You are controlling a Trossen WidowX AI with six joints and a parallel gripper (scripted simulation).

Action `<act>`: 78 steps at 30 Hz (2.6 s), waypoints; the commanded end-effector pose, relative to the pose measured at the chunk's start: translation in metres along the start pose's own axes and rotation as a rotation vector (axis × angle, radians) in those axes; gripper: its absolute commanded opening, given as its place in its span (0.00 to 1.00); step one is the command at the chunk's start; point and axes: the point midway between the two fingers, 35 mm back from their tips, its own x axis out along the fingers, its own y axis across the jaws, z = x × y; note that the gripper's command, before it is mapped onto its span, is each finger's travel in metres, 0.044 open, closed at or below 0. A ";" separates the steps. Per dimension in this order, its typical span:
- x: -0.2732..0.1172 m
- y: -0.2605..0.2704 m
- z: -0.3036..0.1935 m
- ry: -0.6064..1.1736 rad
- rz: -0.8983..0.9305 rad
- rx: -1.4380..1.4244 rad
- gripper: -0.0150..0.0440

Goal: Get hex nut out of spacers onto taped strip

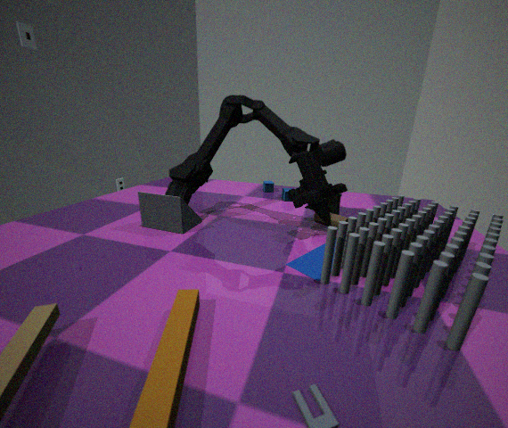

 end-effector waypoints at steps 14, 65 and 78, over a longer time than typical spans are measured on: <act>0.006 -0.001 -0.013 0.009 -0.005 -0.003 0.25; 0.015 0.001 0.007 0.007 -0.004 0.000 0.25; 0.010 0.001 0.016 0.007 -0.004 0.000 0.25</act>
